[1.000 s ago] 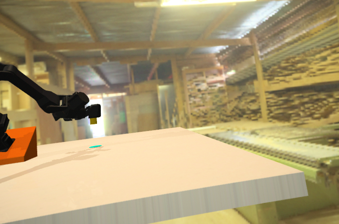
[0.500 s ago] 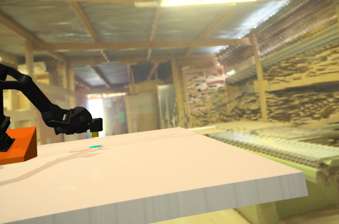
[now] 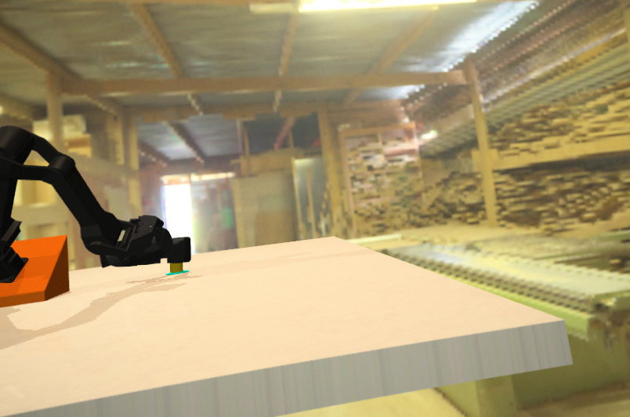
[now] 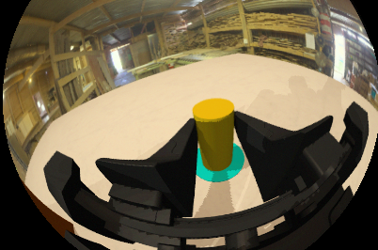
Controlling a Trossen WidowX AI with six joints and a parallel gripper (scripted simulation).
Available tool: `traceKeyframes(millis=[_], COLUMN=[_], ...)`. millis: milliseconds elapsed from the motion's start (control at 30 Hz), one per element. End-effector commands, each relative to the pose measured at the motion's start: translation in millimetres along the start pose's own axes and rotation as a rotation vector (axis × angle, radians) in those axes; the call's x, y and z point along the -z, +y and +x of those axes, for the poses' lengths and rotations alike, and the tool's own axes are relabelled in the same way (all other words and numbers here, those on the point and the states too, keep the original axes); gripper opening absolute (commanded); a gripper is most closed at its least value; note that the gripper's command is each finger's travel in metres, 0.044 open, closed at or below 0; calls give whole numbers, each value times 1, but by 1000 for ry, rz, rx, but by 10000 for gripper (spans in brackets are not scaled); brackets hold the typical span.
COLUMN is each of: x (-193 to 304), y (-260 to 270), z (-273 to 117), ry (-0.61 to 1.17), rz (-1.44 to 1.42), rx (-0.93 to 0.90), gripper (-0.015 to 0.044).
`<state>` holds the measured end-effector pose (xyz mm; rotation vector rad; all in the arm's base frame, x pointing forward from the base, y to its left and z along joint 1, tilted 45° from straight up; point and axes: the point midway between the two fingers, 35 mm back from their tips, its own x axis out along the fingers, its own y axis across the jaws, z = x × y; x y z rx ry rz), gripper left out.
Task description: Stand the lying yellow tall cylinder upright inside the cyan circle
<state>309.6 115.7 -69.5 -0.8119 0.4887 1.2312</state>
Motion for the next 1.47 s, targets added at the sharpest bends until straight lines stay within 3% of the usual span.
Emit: traceKeyframes(millis=[0,200,567,767,1167,1433], x=[1,1,1,-3,-87,-86], y=[-1,-1,-1,-1,1,-2], z=[1,1,1,1,-9,2], ry=[-7,-7,-7,-7,-21,59], rz=[-9,-9,-9,-10,-18,39], rx=[0,0,0,-1,-2,-44], gripper=[105,105,394,400,400,400])
